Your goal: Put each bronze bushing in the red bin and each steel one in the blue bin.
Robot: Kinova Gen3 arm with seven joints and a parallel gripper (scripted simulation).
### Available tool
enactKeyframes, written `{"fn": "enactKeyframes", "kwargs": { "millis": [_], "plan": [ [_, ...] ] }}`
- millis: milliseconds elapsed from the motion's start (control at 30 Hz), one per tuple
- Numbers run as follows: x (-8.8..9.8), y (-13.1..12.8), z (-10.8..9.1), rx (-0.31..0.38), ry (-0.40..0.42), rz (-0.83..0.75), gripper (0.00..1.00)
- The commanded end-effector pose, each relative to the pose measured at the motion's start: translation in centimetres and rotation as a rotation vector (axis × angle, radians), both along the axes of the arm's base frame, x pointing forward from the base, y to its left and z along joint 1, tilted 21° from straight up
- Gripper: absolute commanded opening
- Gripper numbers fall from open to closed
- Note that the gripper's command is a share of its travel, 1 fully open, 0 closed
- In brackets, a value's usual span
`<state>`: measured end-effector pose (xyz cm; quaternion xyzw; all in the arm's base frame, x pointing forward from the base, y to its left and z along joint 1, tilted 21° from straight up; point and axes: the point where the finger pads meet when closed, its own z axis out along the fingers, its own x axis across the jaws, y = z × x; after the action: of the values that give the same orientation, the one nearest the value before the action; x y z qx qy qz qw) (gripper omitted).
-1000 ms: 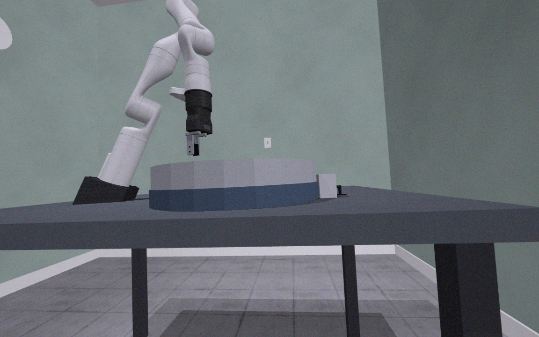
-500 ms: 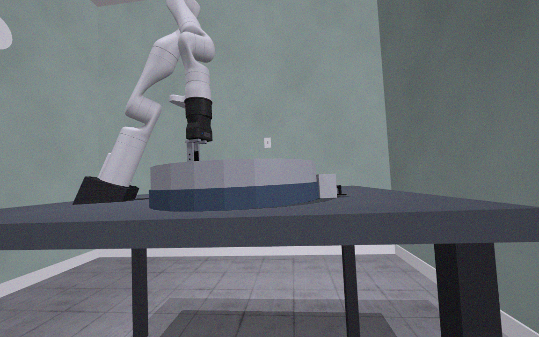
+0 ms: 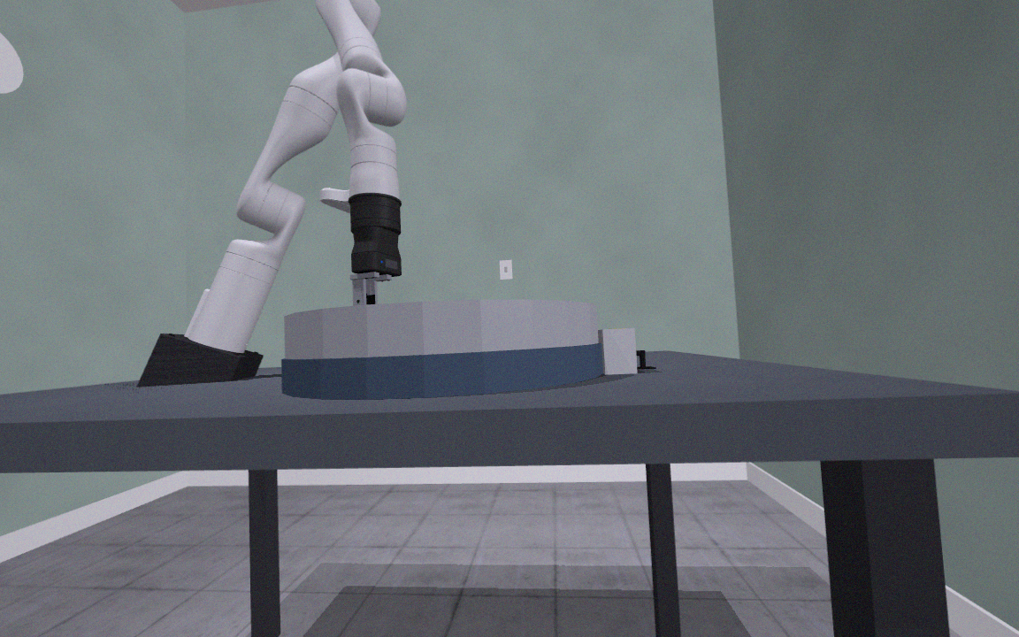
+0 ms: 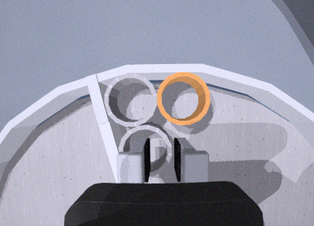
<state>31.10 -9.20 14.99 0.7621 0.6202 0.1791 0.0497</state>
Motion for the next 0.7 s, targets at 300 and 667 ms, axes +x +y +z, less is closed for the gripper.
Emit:
{"fn": "enactKeyframes", "kwargs": {
  "millis": [300,667],
  "plan": [
    [0.4,0.1,-1.0,0.0,0.0,0.0,0.45],
    [0.6,0.3,-1.7,0.0,0.0,0.0,0.45]
  ]
}}
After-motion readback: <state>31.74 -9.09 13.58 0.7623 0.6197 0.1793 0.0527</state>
